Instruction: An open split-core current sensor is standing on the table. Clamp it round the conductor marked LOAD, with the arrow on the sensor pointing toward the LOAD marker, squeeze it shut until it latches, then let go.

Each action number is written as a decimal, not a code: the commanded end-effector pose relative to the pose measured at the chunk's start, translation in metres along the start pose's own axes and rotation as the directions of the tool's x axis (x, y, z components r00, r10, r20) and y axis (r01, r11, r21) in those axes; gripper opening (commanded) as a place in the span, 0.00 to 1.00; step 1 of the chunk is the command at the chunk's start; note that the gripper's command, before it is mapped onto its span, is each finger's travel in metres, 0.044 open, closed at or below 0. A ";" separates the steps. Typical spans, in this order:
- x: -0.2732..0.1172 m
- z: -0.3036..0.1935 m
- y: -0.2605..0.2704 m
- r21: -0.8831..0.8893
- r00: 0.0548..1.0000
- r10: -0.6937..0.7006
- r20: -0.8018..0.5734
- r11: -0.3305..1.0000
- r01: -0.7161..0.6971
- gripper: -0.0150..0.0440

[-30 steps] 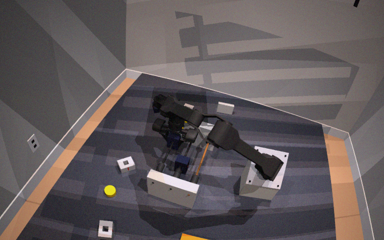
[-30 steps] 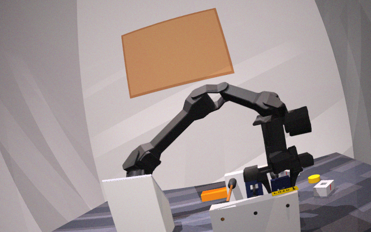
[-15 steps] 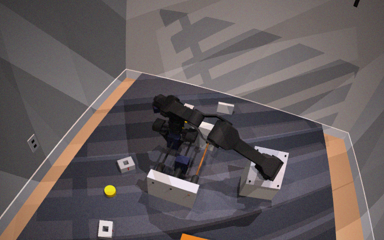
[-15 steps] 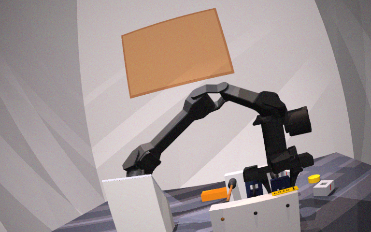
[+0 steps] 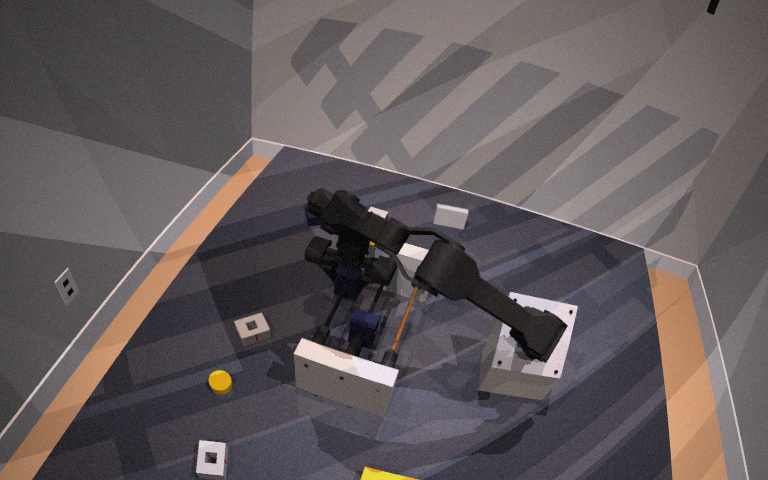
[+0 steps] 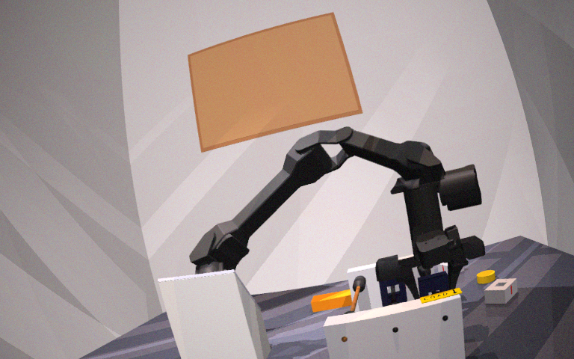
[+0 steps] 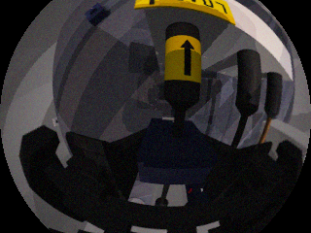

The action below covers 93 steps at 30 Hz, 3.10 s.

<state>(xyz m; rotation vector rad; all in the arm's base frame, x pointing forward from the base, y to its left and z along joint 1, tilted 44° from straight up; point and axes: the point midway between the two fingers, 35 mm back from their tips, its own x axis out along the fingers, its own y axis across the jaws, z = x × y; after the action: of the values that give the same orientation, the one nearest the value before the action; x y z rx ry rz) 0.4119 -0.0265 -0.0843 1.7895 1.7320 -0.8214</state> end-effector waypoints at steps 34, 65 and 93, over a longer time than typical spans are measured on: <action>0.001 0.000 -0.001 -0.001 1.000 0.001 0.001 1.000 -0.001 0.71; 0.001 0.000 -0.001 -0.001 1.000 0.001 0.001 1.000 -0.001 1.00; -0.101 0.052 -0.016 -0.550 0.955 0.283 -0.089 0.785 -0.285 1.00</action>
<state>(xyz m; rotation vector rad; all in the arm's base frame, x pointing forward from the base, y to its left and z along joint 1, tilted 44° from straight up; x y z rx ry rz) 0.4032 -0.1165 -0.0354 1.6544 1.5742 -0.3431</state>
